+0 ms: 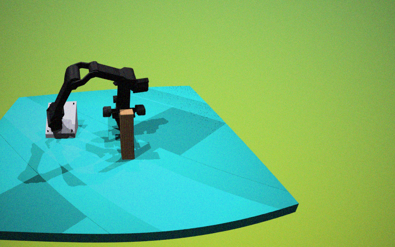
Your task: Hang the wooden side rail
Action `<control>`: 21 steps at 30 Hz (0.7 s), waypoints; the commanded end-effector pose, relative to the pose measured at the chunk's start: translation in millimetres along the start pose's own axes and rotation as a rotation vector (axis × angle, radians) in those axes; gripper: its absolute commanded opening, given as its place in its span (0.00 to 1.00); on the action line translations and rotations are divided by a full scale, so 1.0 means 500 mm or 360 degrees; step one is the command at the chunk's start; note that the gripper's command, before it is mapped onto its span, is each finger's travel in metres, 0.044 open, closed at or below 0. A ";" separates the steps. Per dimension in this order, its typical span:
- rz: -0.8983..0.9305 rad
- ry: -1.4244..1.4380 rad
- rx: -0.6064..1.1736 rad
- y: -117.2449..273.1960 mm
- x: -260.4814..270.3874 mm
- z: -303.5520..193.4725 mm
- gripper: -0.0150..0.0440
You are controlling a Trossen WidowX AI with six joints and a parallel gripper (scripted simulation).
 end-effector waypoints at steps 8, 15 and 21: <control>-0.0010 0.0005 -0.0001 0.004 -0.002 -0.003 0.25; -0.0010 0.0005 -0.0001 0.003 -0.001 -0.004 0.25; -0.0010 0.0005 -0.0001 0.004 -0.001 -0.006 0.25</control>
Point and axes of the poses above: the point midway between the two fingers, 35 mm back from their tips, its own y axis back along the fingers, its own x axis across the jaws, z = x × y, the point moved 7 cm from there along y, back along the fingers, and after that the axes turned 7 degrees about -y, right-handed, at the moved point
